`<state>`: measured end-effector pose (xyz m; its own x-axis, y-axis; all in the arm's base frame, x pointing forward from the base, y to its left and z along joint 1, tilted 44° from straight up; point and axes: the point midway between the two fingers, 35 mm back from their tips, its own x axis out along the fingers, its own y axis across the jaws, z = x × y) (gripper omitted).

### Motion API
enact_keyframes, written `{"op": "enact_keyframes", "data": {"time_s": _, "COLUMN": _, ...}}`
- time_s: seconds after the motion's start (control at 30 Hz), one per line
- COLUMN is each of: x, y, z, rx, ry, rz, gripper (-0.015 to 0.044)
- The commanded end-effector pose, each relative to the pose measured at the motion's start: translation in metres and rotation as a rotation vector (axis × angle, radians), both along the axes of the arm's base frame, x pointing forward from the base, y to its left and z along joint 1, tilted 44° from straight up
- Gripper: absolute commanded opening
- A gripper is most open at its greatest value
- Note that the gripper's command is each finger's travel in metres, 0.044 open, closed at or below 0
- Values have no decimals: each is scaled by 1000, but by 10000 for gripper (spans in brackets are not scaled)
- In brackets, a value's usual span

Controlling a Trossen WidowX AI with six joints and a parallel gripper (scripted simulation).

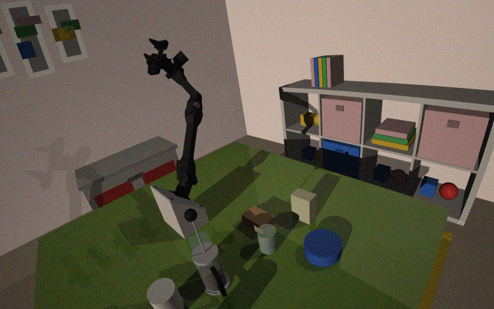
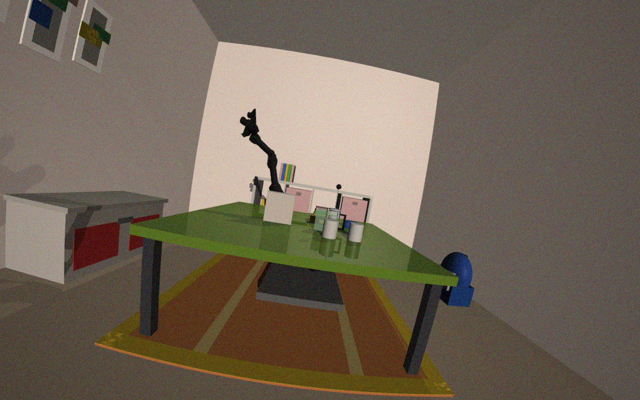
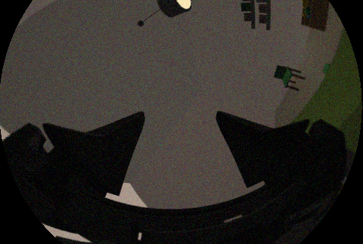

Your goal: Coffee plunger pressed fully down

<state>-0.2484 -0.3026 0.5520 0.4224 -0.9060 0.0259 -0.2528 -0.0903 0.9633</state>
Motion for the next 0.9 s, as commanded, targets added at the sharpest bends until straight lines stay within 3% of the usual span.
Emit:
{"op": "enact_keyframes", "data": {"time_s": 0.0, "x": 0, "y": -1, "z": 0, "rx": -1, "ry": 1, "rz": 1, "gripper": 426}}
{"op": "enact_keyframes", "data": {"time_s": 0.6, "x": 25, "y": -64, "z": -25, "rx": -69, "ry": 29, "rz": -24, "gripper": 440}}
{"op": "enact_keyframes", "data": {"time_s": 0.87, "x": 77, "y": -118, "z": -61, "rx": -62, "ry": 67, "rz": 50, "gripper": 440}}
